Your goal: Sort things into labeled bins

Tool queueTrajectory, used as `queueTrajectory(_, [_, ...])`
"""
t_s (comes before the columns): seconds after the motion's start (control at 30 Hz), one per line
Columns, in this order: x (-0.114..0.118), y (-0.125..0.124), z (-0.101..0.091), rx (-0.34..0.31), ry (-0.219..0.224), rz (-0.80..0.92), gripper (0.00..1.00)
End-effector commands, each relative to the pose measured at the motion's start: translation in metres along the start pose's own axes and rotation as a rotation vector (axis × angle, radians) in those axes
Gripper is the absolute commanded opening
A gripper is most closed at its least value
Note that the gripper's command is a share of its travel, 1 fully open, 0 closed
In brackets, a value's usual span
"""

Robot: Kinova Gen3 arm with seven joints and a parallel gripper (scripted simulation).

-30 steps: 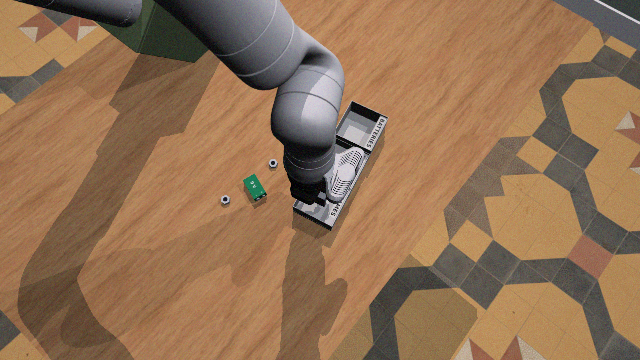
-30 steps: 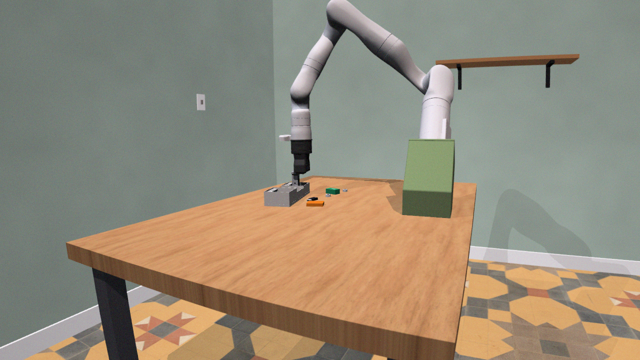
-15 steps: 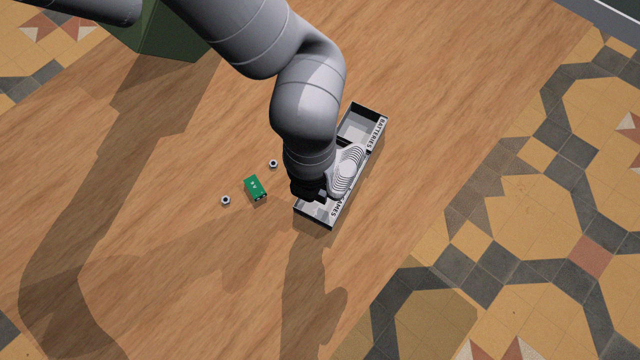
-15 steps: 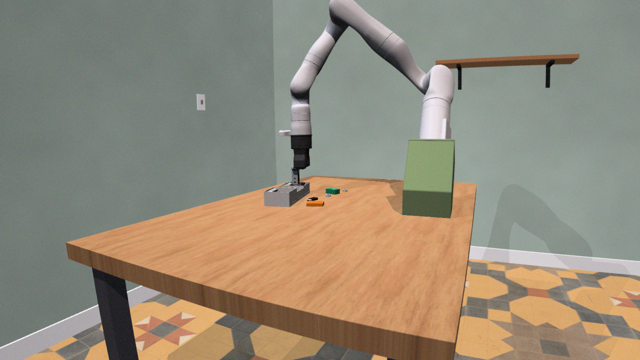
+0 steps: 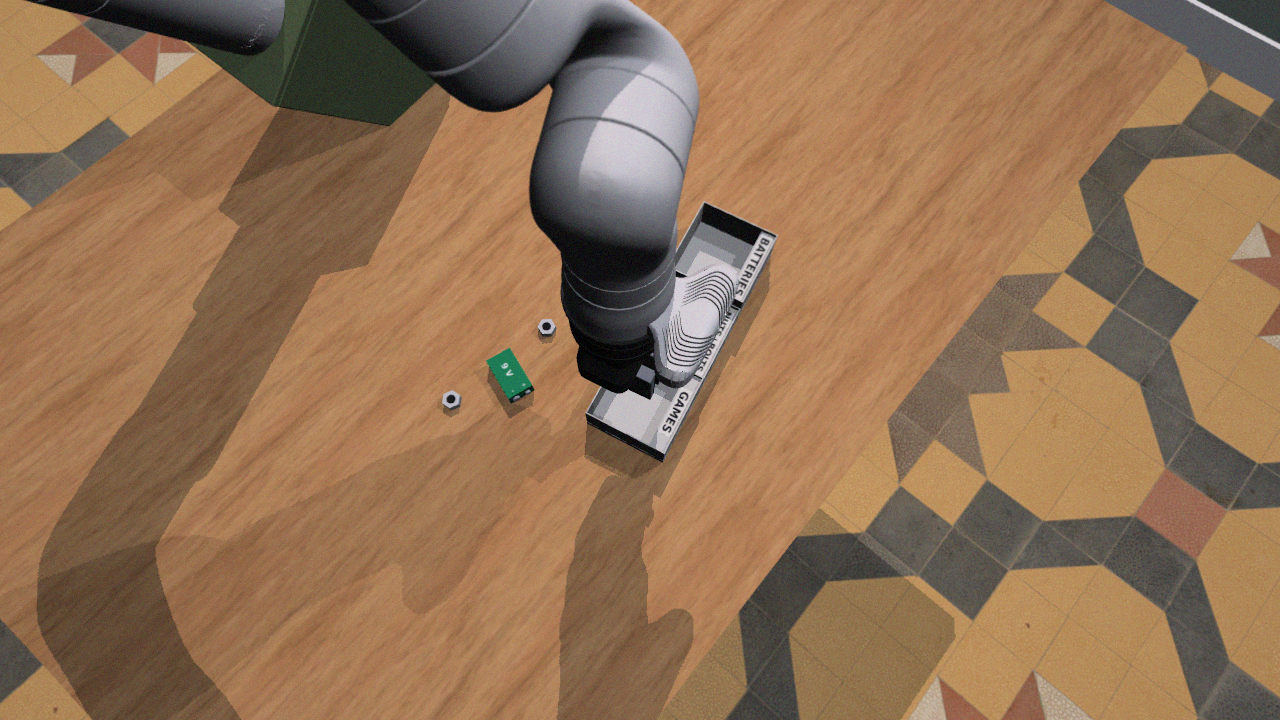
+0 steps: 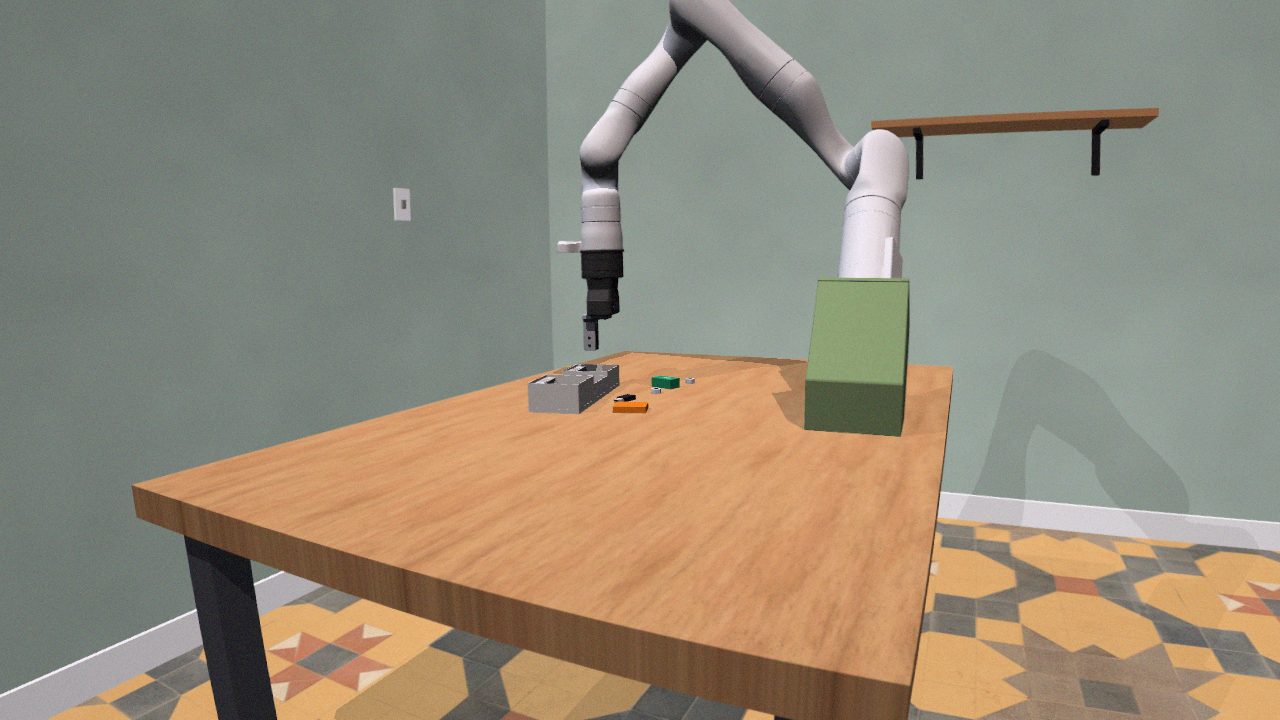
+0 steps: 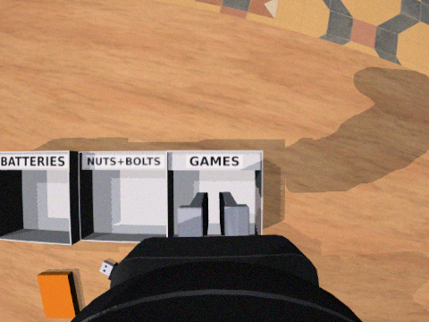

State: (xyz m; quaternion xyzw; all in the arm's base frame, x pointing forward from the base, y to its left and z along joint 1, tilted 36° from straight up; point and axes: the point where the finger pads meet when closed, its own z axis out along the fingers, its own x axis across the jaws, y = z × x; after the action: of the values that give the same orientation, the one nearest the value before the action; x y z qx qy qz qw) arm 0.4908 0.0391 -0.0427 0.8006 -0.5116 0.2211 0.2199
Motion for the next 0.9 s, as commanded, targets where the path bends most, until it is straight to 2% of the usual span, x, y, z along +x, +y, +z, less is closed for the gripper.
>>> queueTrajectory(0.0, [-0.001,-0.003,-0.004,0.008,-0.002,-0.001,0.31])
queueTrajectory(0.07, [-0.001,-0.003,-0.004,0.008,-0.002,-0.001,0.31])
queueTrajectory(0.4, [-0.051,-0.004,-0.004,0.008,-0.003,-0.001,0.31])
queueTrajectory(0.47, [-0.051,-0.004,-0.004,0.008,-0.003,-0.001,0.31])
queueTrajectory(0.7, [-0.085,-0.004,-0.005,0.008,-0.003,-0.001,0.31])
queueTrajectory(0.87, [-0.085,-0.004,-0.002,0.008,-0.003,-0.001,0.31])
